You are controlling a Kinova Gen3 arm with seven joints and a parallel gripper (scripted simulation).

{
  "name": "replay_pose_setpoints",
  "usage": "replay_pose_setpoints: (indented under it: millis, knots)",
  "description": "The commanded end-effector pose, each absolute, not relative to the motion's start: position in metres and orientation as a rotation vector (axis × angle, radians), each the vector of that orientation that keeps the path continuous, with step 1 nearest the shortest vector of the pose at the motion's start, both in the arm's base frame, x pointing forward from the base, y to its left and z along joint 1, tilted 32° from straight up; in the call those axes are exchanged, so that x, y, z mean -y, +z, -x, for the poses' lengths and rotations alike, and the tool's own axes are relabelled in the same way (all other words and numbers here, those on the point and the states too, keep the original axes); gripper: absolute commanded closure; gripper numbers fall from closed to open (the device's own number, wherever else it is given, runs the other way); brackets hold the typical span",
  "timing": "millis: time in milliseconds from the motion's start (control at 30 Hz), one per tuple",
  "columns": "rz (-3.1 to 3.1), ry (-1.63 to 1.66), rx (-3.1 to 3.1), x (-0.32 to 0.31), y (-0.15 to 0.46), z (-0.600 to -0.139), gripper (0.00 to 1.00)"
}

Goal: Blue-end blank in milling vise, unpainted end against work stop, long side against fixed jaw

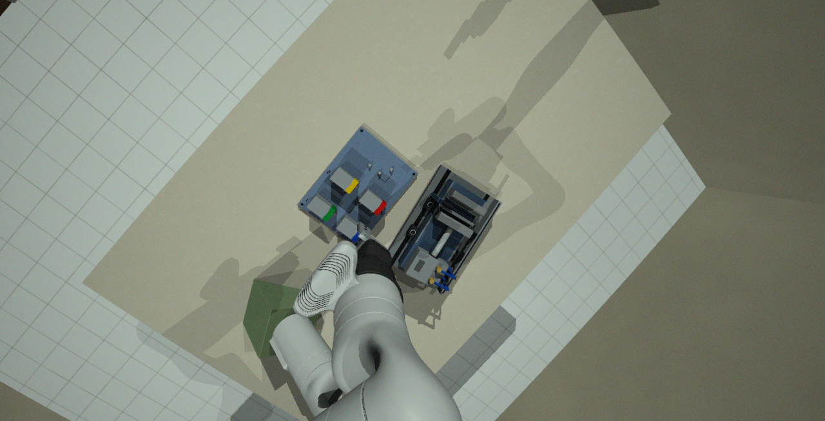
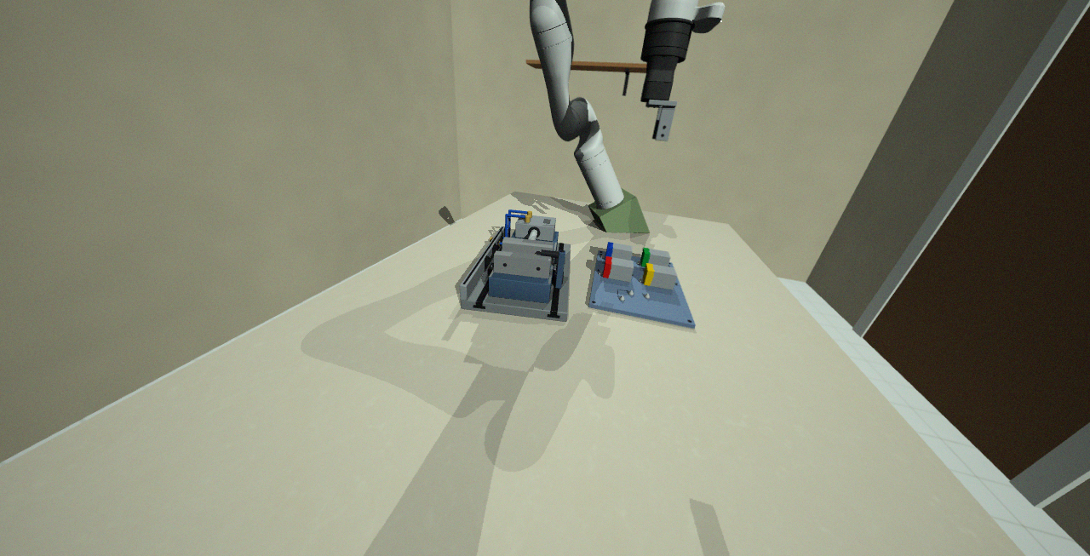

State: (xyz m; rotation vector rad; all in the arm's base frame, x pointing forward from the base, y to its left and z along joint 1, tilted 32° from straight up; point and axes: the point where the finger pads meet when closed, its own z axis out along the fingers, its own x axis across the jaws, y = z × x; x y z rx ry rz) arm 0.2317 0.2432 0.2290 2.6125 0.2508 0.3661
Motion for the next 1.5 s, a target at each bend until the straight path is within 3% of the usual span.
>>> replay_pose_setpoints:
  millis: [0,1467]
  knots:
    - [-2.607,0.361,-0.271,-0.256,0.224,-0.226,0.0]
    - [-2.607,0.361,-0.273,-0.265,0.221,-0.223,0.0]
